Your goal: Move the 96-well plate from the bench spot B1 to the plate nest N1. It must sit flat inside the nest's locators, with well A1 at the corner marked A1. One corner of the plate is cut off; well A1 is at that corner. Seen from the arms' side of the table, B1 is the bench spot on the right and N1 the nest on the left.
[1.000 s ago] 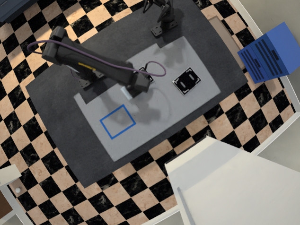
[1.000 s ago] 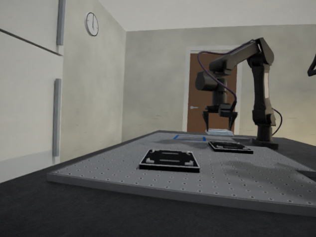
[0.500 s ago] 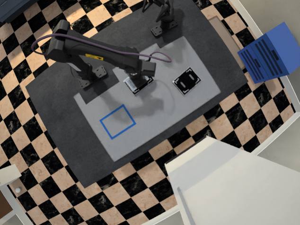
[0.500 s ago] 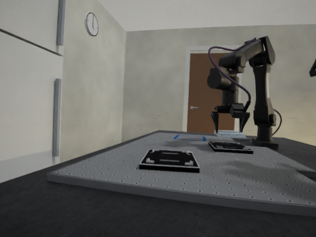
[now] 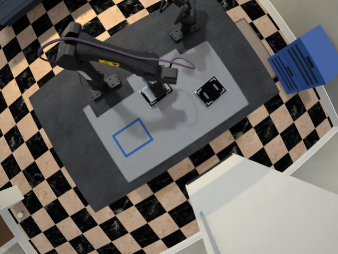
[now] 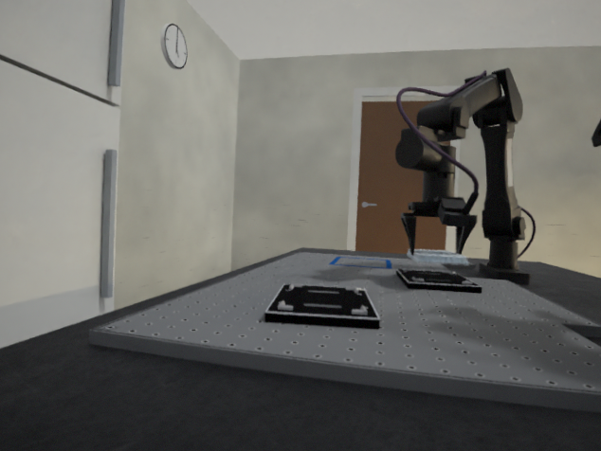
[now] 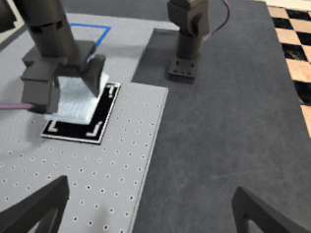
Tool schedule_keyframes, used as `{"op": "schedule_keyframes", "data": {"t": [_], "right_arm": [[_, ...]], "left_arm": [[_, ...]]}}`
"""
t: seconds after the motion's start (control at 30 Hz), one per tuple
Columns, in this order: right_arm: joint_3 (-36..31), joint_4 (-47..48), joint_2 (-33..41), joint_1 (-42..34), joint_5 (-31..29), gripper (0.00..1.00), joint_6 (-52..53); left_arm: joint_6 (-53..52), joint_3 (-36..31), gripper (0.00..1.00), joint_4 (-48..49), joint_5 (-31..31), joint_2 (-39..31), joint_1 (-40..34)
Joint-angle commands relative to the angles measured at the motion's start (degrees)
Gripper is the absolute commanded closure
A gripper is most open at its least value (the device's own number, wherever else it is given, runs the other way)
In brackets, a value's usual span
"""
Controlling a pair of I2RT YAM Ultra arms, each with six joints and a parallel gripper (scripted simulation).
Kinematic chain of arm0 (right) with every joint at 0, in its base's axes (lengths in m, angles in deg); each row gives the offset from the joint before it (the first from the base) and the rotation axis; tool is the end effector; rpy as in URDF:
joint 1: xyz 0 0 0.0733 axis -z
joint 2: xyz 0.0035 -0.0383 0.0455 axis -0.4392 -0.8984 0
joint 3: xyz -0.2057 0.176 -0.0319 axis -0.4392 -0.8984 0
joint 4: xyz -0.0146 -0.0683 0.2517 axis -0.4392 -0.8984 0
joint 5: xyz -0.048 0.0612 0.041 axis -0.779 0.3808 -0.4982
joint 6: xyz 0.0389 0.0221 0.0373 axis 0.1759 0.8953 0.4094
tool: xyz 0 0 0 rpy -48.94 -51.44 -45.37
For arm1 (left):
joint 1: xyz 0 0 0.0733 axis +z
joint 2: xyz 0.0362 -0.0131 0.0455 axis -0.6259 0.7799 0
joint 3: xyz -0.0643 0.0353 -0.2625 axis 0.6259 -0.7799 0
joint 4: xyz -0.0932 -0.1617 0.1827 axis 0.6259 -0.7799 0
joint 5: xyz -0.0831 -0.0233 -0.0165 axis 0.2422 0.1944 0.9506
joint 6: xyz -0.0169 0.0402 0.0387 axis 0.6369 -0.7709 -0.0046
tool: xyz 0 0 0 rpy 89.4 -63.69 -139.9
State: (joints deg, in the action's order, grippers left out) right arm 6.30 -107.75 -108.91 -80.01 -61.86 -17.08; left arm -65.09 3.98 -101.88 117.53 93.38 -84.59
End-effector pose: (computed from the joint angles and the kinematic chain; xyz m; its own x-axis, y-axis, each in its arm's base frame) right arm 0.1848 0.2557 0.1934 0.1207 -0.9927 0.0065 -0.9927 -0.1206 0.0052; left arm 0.0100 -0.0375 0.2853 0.0053 0.4407 -0.8976 0.9812 0.1710 0.0898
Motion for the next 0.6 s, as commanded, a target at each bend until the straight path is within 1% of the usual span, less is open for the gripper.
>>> {"op": "schedule_keyframes", "data": {"t": [0.0, 0.37, 0.57], "right_arm": [[1.2, 1.3, -0.5, -0.7, 0.0, 0.21, 0.6], [0.9, 1.3, -0.9, -0.8, -0.1, 0.21, 0.5], [-0.9, 2.7, 0.6, -0.3, -0.1, 0.21, -0.4]], "left_arm": [[-0.4, -1.2, 0.0, -1.1, 0.7, -1.6, -1.0], [-0.4, -1.2, 0.0, -1.1, 0.7, -1.6, -2.3], [-0.4, -1.2, 0.0, -1.1, 0.7, -1.6, -3.1]]}}
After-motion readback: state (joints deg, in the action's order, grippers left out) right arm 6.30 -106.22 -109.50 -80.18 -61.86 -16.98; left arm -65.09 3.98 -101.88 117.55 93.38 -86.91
